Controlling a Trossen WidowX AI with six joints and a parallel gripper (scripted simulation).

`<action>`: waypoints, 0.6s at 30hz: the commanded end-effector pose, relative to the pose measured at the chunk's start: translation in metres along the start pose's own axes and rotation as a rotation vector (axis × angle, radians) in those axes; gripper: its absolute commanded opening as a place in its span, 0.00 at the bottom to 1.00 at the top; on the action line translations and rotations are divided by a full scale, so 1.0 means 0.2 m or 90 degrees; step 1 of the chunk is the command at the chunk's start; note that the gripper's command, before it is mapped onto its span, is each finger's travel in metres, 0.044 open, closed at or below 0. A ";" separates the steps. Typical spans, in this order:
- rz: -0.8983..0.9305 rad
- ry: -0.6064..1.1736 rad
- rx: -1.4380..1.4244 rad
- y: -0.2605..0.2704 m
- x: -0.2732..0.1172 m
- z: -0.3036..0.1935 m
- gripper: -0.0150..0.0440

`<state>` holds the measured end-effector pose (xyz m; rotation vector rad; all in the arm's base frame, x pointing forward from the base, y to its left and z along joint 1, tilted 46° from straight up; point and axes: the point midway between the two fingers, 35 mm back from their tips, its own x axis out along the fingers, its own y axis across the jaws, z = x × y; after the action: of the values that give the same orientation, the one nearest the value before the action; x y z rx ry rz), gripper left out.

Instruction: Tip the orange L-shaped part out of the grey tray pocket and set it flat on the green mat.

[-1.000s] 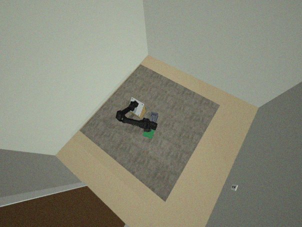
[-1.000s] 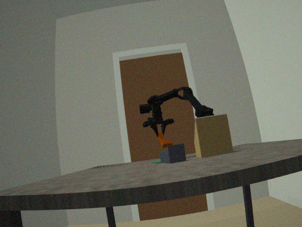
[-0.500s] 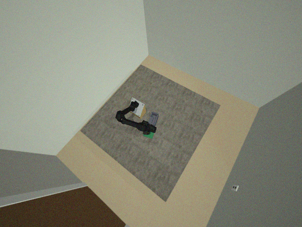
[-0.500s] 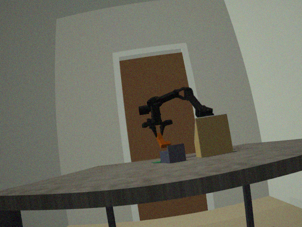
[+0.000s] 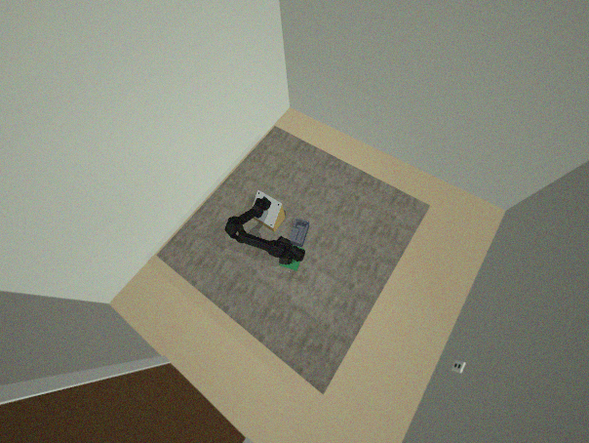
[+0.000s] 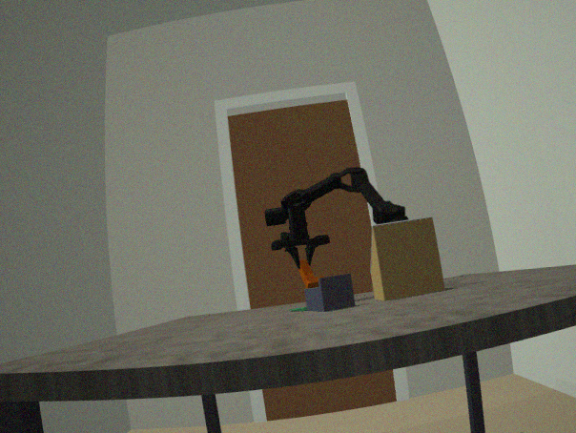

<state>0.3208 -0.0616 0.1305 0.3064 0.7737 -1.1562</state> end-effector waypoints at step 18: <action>-0.004 0.002 -0.004 -0.01 0.17 -0.01 0.25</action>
<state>0.3259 -0.0815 0.1123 0.3064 0.7698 -1.1565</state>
